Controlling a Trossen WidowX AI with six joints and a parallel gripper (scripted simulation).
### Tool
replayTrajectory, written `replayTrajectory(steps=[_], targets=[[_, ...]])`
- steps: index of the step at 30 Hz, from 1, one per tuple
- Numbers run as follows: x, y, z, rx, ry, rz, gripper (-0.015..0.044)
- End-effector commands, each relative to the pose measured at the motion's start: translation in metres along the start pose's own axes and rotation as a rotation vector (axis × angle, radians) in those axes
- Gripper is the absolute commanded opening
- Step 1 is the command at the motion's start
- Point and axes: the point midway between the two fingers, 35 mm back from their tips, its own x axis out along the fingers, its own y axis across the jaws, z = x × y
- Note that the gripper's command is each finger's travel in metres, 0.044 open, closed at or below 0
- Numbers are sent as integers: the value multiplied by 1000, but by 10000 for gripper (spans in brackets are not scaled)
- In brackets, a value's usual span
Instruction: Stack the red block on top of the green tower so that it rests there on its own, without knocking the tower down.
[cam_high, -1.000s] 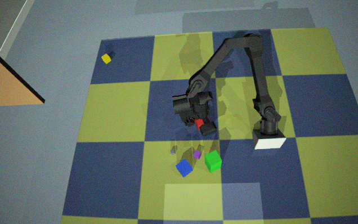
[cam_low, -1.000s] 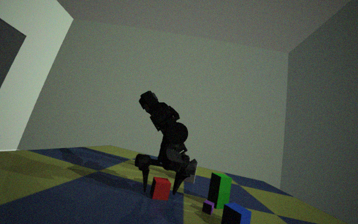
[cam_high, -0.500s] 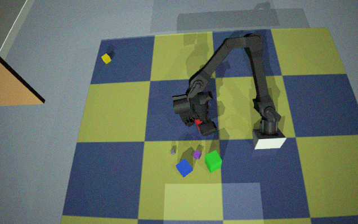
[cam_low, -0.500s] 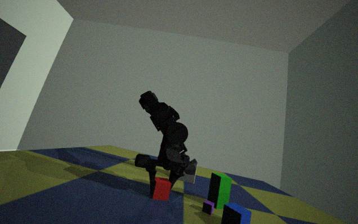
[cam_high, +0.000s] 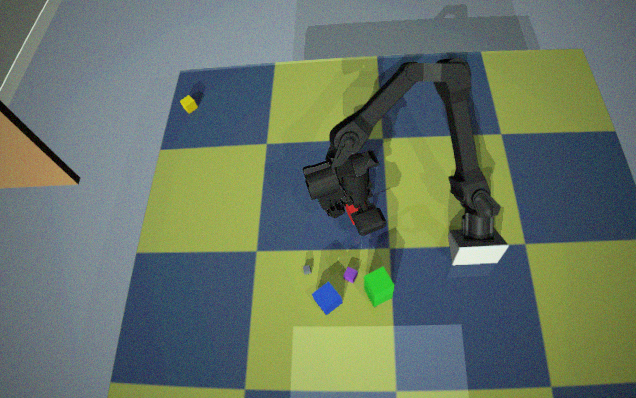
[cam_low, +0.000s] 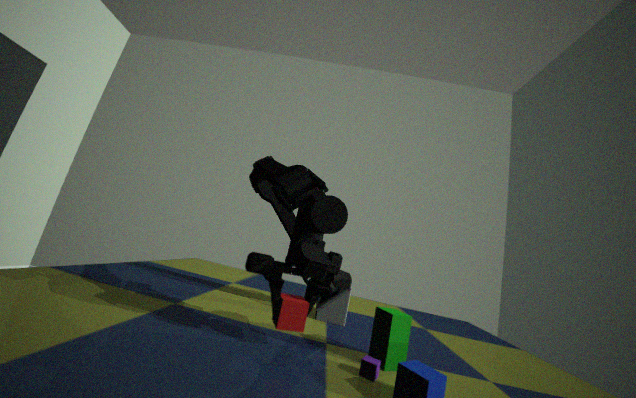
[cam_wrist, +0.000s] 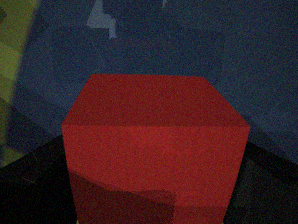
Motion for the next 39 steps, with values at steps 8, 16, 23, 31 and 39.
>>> replayTrajectory(steps=[8, 16, 23, 31, 39], targets=[[-50, 0, 0, 5, -6, 4, 0], [-79, 0, 0, 4, -5, 5, 0], [-79, 0, 0, 4, -6, 5, 0], [-84, 42, 16, -24, -24, 27, 0], [-87, 94, 30, -20, -24, 34, 0]])
